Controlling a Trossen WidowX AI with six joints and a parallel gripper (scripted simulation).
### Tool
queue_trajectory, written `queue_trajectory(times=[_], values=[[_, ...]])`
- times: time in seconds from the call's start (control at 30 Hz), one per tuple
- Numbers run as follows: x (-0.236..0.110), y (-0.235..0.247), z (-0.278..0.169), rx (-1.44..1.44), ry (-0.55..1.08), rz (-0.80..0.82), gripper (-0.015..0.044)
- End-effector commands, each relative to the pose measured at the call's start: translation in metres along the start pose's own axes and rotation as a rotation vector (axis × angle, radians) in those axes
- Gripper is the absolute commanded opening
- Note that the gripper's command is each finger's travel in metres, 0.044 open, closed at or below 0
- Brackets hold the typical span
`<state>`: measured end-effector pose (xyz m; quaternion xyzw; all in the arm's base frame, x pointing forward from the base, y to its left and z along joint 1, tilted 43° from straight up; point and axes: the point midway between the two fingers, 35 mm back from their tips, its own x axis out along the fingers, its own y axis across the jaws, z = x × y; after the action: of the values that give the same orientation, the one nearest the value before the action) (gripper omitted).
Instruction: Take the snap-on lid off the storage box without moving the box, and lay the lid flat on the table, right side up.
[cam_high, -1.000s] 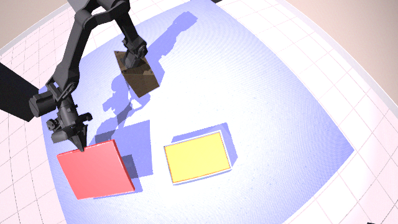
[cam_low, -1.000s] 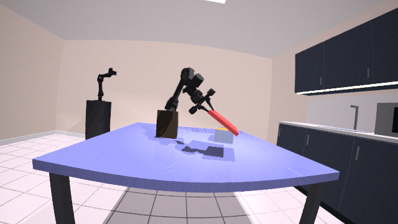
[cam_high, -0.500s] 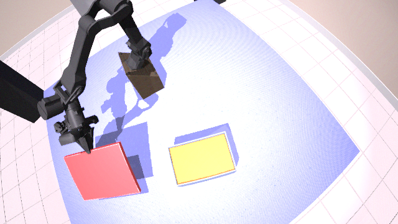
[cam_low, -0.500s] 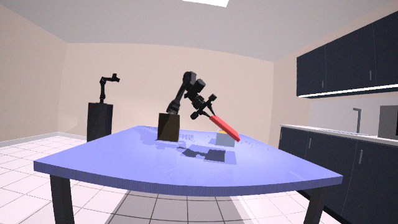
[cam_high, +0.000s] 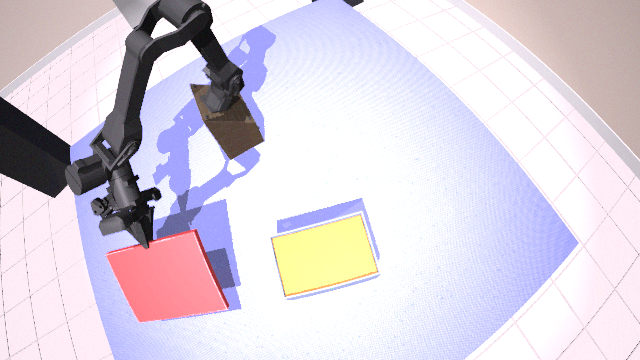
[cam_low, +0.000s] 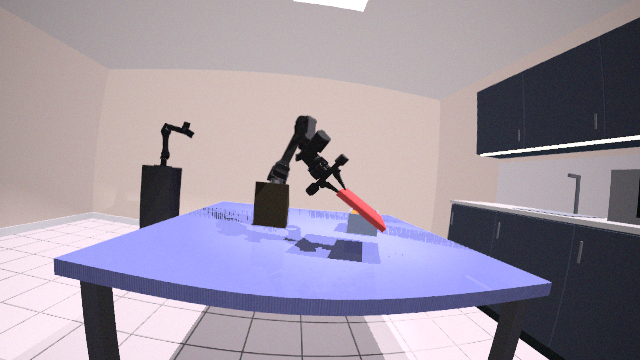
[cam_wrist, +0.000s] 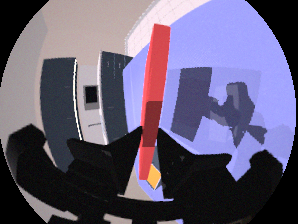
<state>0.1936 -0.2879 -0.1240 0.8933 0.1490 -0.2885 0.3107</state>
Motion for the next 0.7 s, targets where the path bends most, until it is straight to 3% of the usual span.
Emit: queue_trajectory(times=[0.0,0.67], values=[[0.002,-0.002,-0.001,0.001,0.004,0.005,0.0000],[0.013,-0.015,-0.001,0.001,0.004,0.005,0.0000]])
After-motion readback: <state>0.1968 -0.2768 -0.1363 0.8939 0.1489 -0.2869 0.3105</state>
